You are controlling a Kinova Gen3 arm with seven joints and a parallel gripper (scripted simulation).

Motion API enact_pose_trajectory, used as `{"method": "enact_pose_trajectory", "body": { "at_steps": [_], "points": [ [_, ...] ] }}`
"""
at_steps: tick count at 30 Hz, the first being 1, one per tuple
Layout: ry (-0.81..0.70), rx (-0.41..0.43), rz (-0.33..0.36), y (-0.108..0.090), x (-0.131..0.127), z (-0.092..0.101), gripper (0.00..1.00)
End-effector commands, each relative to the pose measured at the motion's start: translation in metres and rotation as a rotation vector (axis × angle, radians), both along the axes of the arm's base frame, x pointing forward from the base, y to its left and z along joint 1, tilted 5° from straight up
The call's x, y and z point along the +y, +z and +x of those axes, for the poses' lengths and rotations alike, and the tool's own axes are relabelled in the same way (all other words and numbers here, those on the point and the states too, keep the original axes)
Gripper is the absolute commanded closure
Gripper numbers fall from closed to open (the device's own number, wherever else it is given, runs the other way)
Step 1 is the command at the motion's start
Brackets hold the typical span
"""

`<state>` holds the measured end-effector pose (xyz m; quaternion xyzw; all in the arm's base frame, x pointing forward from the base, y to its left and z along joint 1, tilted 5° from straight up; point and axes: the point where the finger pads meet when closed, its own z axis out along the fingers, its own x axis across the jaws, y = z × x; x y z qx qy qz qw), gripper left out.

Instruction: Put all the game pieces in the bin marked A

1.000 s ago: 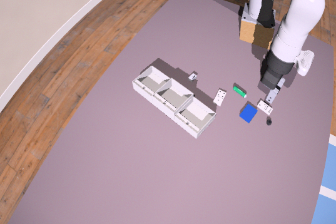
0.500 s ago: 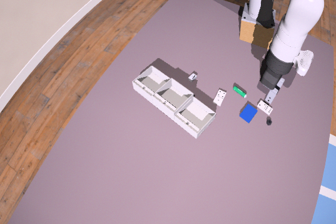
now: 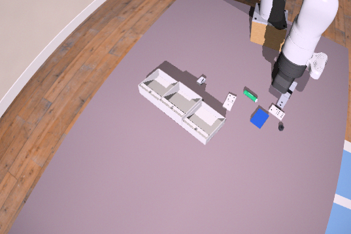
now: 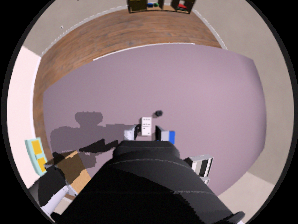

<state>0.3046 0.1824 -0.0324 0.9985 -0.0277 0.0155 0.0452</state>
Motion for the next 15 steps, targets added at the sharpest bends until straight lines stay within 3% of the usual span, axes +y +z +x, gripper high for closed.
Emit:
{"method": "enact_pose_trajectory", "body": {
  "at_steps": [1,5,15],
  "points": [
    [0.000,-0.001,0.001,0.000,0.000,0.000,0.21],
    [0.000,-0.001,0.001,-0.003,0.000,0.001,0.21],
    [0.000,-0.001,0.001,-0.043,-0.003,-0.003,0.21]
  ]
}}
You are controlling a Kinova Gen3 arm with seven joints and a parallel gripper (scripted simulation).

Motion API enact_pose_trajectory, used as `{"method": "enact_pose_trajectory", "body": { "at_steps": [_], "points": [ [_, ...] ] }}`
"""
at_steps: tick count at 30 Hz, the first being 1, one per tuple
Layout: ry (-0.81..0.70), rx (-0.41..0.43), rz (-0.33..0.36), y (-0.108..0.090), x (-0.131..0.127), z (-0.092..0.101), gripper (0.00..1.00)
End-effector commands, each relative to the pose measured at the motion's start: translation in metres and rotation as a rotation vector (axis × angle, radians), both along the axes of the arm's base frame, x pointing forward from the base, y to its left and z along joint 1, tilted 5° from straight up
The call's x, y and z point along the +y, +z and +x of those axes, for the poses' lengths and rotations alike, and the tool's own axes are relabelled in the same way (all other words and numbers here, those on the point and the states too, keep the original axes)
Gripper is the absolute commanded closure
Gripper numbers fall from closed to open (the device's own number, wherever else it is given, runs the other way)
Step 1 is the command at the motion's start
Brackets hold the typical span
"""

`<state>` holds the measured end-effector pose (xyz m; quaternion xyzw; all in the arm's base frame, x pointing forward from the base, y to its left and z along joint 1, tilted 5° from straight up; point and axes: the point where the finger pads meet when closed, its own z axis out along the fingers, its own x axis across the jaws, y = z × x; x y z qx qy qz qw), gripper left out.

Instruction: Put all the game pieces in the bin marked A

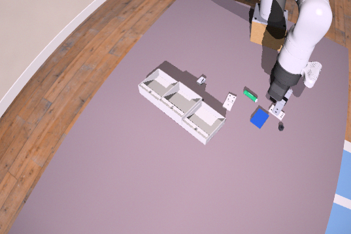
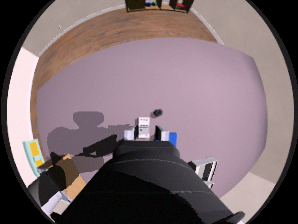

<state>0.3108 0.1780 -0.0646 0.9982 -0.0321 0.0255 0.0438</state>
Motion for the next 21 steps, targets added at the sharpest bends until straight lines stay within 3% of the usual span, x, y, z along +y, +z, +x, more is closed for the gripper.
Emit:
{"method": "enact_pose_trajectory", "body": {
  "at_steps": [1,3,21],
  "points": [
    [0.008,0.019,-0.002,-0.0152,0.0012,-0.0092,0.21],
    [0.008,0.019,-0.002,-0.0223,0.0008,-0.0100,0.21],
    [0.008,0.019,-0.002,-0.0222,0.0001,-0.0054,0.21]
  ]
}}
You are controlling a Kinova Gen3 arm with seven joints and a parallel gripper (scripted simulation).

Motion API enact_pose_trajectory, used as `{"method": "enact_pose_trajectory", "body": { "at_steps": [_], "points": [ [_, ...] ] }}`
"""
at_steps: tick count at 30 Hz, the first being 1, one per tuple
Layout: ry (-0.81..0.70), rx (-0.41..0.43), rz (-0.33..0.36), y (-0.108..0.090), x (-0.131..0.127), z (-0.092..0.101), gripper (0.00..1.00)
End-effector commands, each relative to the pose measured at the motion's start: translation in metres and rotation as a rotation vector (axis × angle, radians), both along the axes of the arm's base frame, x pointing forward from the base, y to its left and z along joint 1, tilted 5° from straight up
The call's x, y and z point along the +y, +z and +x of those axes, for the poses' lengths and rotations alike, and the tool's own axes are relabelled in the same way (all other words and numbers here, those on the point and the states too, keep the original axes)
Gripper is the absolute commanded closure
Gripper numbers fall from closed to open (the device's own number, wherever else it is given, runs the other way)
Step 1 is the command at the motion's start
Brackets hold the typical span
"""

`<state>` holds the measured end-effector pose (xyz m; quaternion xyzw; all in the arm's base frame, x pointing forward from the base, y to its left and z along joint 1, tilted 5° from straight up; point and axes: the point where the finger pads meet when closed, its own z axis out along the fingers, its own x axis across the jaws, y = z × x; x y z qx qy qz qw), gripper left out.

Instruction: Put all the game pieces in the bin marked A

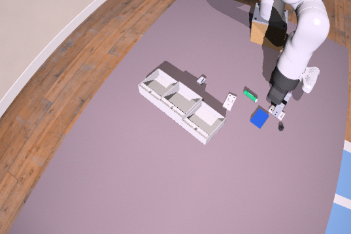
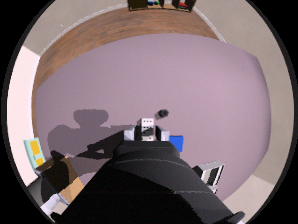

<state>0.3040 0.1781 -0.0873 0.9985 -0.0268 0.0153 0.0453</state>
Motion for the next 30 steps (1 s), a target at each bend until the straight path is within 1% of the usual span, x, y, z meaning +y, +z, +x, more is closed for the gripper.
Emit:
{"method": "enact_pose_trajectory", "body": {
  "at_steps": [1,3,12,26,27,30],
  "points": [
    [-0.002,-0.002,0.001,0.001,0.000,0.002,0.21],
    [-0.002,-0.002,0.001,0.001,0.000,0.002,0.21],
    [-0.002,-0.002,0.001,-0.011,-0.001,0.002,0.21],
    [-0.002,-0.002,0.001,-0.011,-0.001,0.002,0.21],
    [-0.002,-0.002,0.001,-0.011,-0.001,0.002,0.51],
    [-0.002,-0.002,0.001,-0.011,-0.001,0.002,0.51]
  ]
}}
